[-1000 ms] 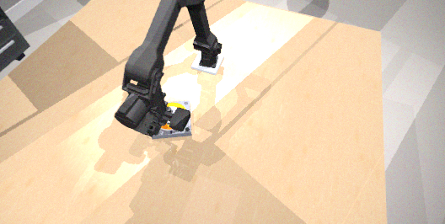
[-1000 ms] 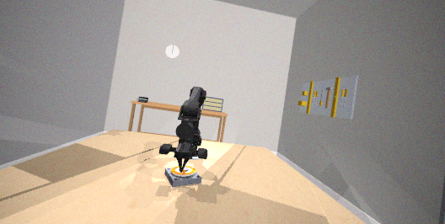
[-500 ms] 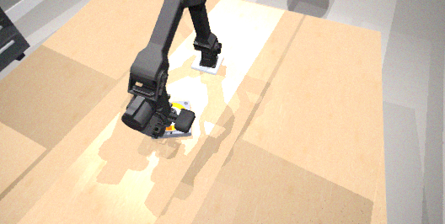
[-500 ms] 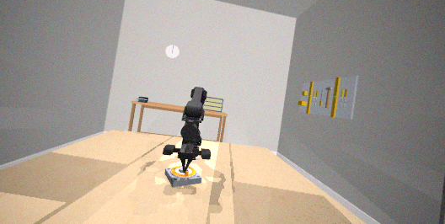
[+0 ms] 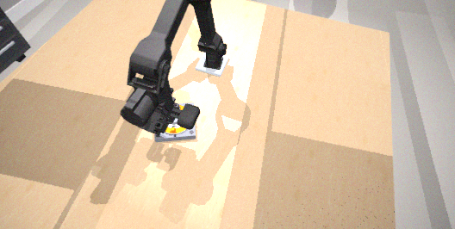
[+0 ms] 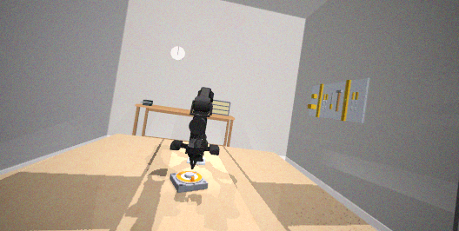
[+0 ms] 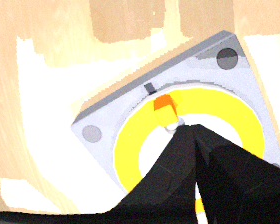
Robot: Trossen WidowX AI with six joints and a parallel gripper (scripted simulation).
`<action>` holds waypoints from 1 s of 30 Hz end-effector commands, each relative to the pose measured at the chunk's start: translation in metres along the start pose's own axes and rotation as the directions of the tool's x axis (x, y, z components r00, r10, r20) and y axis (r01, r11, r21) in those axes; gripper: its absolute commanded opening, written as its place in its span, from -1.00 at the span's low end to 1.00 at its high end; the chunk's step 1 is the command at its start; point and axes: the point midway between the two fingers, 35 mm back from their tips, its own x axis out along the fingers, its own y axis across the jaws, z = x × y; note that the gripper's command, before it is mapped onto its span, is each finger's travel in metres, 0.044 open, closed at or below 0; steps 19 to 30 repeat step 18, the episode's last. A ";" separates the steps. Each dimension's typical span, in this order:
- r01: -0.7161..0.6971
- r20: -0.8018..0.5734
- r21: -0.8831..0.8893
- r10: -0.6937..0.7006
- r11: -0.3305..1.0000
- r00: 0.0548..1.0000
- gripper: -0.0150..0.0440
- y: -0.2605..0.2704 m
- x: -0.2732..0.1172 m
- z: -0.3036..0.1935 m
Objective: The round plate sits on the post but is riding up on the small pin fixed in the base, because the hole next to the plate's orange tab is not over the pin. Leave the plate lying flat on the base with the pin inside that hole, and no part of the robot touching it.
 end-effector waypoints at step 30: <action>0.000 0.003 0.000 0.000 1.000 1.000 -0.49 0.000 -0.003 0.000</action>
